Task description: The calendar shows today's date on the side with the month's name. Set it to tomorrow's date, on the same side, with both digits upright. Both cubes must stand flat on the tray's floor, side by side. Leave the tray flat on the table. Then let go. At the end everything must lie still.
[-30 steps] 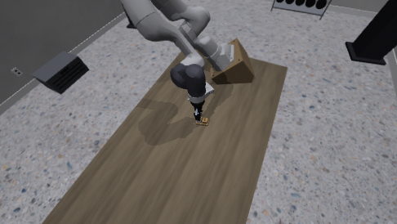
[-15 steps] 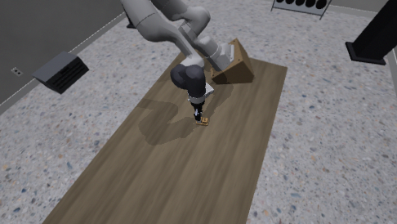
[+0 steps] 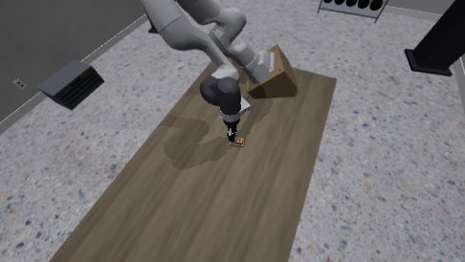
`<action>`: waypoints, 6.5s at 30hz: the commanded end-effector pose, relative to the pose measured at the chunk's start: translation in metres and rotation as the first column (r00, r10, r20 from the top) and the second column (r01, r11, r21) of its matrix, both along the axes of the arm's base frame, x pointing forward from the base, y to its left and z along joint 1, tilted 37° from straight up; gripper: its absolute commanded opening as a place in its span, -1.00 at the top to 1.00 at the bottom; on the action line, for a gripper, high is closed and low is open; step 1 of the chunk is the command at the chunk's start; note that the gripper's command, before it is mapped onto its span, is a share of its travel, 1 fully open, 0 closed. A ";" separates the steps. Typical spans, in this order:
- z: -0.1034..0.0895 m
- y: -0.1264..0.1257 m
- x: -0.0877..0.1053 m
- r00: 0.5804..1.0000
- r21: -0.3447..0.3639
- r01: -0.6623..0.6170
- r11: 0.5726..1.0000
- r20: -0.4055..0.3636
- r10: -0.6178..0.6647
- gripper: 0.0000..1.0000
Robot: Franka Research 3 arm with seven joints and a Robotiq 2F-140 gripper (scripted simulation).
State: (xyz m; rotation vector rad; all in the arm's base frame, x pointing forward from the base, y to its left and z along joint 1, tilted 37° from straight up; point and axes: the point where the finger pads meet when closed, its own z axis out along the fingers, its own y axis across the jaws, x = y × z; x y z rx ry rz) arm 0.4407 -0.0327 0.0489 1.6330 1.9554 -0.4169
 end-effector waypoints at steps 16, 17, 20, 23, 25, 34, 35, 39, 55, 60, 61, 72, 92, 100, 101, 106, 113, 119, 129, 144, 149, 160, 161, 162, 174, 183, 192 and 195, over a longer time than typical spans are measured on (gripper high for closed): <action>0.000 0.000 0.003 1.000 0.004 0.003 1.000 0.008 -0.003 0.68; 0.000 0.000 0.003 1.000 0.004 0.003 1.000 0.008 -0.003 0.68; 0.000 0.000 0.003 1.000 0.004 0.003 1.000 0.008 -0.003 0.68; 0.000 0.000 0.003 1.000 0.004 0.003 1.000 0.008 -0.003 0.68; 0.000 0.000 0.003 1.000 0.004 0.003 1.000 0.008 -0.003 0.68; 0.000 0.000 0.003 1.000 0.004 0.003 1.000 0.008 -0.003 0.68; 0.000 0.000 0.003 1.000 0.004 0.003 1.000 0.008 -0.003 0.68; 0.000 0.000 0.003 1.000 0.004 0.003 1.000 0.008 -0.003 0.68; 0.000 0.000 0.003 1.000 0.004 0.003 1.000 0.008 -0.003 0.68; 0.000 0.000 0.003 1.000 0.004 0.003 1.000 0.008 -0.003 0.68; 0.000 0.000 0.003 1.000 0.004 0.003 1.000 0.008 -0.003 0.68; 0.000 0.000 0.003 1.000 0.004 0.003 1.000 0.008 -0.003 0.68; 0.000 0.000 0.003 1.000 0.004 0.003 1.000 0.008 -0.003 0.58; 0.000 0.000 0.003 1.000 0.004 0.003 1.000 0.008 -0.003 0.44; 0.000 0.000 0.003 1.000 0.004 0.003 1.000 0.008 -0.003 0.44; 0.000 0.000 0.003 1.000 0.004 0.003 1.000 0.008 -0.003 0.44; 0.000 0.000 0.002 1.000 0.004 0.003 1.000 0.008 -0.003 0.44; 0.005 0.004 0.001 1.000 0.004 0.003 1.000 0.008 -0.003 0.44; 0.042 0.029 -0.009 1.000 0.004 0.003 1.000 0.008 -0.003 0.44; 0.072 0.050 -0.017 1.000 0.004 0.003 1.000 0.008 -0.003 0.44; 0.072 0.050 -0.017 1.000 0.004 0.003 1.000 0.008 -0.003 -1.00; 0.072 0.050 -0.017 1.000 0.004 0.003 1.000 0.008 -0.003 -1.00; 0.072 0.050 -0.017 1.000 0.004 0.003 1.000 0.008 -0.003 -1.00; 0.072 0.050 -0.017 1.000 0.004 0.003 1.000 0.008 -0.003 -1.00; 0.076 0.053 -0.018 1.000 0.004 0.003 1.000 0.008 -0.003 -1.00; 0.098 0.068 -0.024 1.000 0.004 0.003 1.000 0.008 -0.003 -1.00; 0.114 0.080 -0.029 1.000 0.004 0.003 1.000 0.008 -0.003 -1.00; 0.116 0.081 -0.029 1.000 0.004 0.003 1.000 0.008 -0.003 -1.00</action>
